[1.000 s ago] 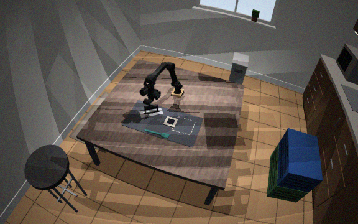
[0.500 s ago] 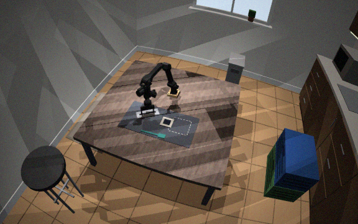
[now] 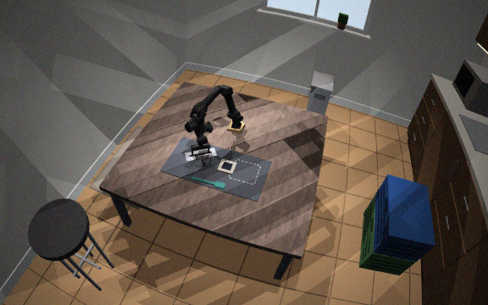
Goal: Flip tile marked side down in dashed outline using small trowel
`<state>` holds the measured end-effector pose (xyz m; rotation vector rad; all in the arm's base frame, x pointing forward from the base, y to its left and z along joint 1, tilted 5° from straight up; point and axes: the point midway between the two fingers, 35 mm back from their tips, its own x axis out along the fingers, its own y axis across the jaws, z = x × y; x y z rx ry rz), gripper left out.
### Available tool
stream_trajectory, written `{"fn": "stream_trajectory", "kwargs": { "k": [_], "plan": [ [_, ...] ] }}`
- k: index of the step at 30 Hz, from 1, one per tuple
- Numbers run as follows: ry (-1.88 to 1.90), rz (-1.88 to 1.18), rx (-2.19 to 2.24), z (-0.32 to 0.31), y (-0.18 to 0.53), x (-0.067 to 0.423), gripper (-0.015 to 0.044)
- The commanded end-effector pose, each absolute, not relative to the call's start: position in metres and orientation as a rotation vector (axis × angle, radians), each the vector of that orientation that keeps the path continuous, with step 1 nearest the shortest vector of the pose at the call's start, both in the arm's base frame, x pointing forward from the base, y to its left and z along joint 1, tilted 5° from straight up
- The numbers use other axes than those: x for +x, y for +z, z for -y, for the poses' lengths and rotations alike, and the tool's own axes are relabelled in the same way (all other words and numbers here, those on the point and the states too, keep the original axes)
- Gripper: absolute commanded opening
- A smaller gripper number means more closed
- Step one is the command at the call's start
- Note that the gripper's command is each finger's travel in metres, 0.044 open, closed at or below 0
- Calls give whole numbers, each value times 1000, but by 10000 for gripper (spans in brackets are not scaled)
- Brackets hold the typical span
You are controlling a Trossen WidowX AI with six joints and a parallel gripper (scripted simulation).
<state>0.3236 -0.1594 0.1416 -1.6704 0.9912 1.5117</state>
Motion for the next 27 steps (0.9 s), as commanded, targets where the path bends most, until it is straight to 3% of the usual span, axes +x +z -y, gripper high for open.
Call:
{"fn": "stream_trajectory", "kwargs": {
  "k": [1,23,27],
  "plan": [
    [1522,-989,-1669,160,133,323,270],
    [1523,-988,-1673,163,100,324,270],
    [1523,-988,-1673,163,100,324,165]
  ]
}}
